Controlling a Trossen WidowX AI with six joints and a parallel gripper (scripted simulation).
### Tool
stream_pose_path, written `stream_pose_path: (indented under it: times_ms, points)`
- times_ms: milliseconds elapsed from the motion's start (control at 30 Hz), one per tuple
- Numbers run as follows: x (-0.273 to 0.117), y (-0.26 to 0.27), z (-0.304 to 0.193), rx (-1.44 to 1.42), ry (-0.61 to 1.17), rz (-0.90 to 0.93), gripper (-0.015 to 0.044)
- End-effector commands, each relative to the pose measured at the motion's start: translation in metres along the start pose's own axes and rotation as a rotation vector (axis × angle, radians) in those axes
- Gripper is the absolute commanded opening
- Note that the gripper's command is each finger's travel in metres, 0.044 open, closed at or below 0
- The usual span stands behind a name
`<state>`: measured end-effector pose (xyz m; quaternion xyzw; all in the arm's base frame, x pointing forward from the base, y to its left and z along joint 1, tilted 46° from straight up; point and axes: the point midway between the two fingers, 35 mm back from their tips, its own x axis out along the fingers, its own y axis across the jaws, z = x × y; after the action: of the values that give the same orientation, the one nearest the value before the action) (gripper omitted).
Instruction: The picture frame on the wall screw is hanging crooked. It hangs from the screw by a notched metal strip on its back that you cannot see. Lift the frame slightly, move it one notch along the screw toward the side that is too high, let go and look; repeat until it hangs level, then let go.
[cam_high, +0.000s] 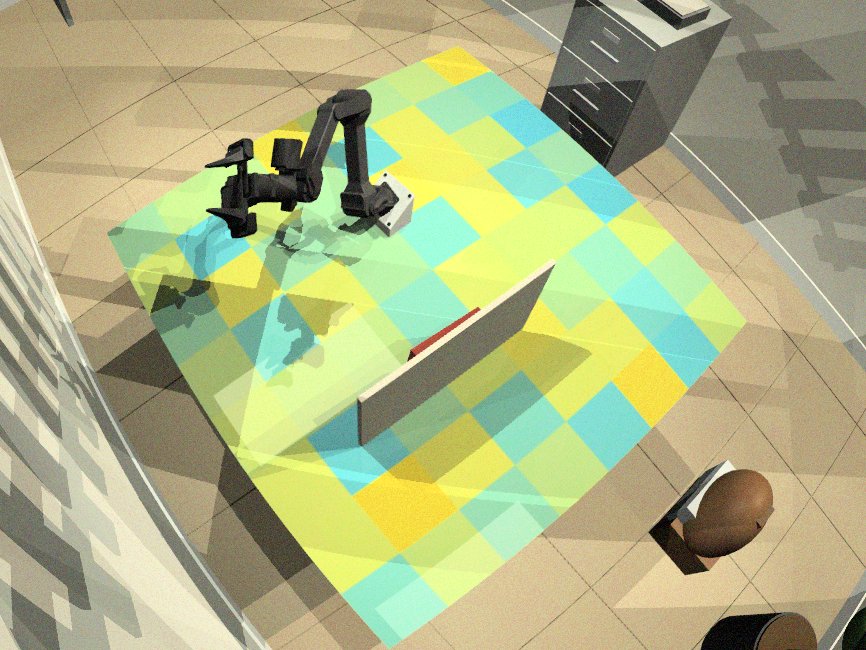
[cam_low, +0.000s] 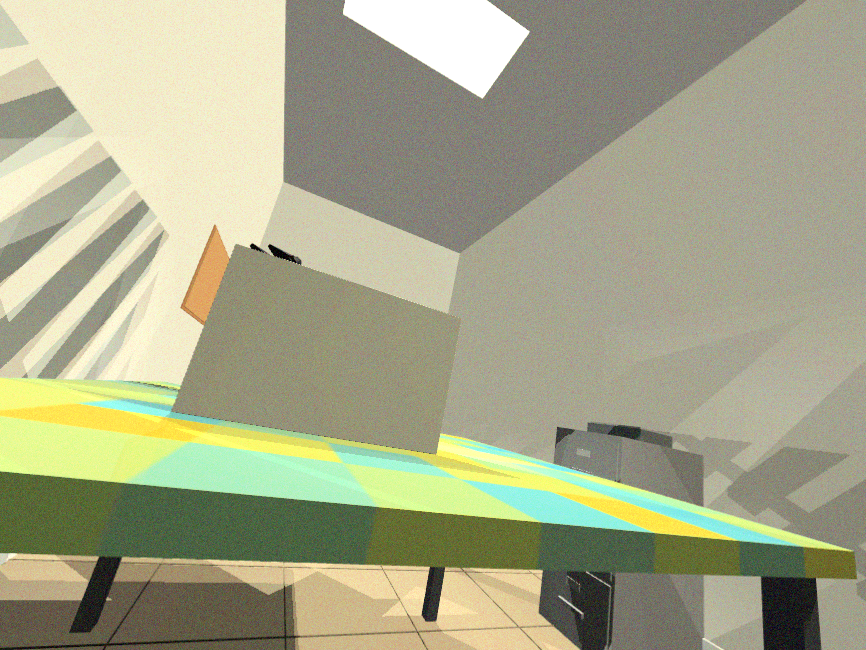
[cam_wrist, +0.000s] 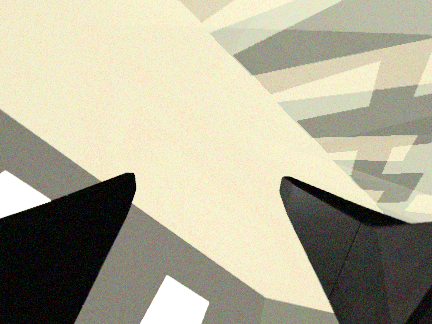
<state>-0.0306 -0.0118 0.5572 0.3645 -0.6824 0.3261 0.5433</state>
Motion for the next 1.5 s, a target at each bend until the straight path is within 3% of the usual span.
stream_pose_path:
  times_ms: [0, 133, 400, 567, 767, 933, 1100, 1467]
  points:
    - [0.0, -0.001, 0.0, 0.0, -0.001, -0.005, 0.0374]
    - [-0.004, -0.029, 0.008, 0.0, -0.025, -0.123, 0.0269]
    - [-0.058, -0.108, 0.009, -0.055, 0.009, -0.57, 0.026]
    - [-0.115, -0.145, -0.011, -0.111, 0.184, -0.844, 0.026]
    - [-0.199, -0.163, -0.047, -0.186, 0.548, -1.075, 0.026]
    - [-0.273, -0.155, -0.075, -0.251, 0.949, -1.136, 0.026]
    - [-0.336, -0.134, -0.09, -0.308, 1.329, -1.067, 0.026]
    - [-0.339, -0.133, -0.091, -0.31, 1.343, -1.062, 0.026]
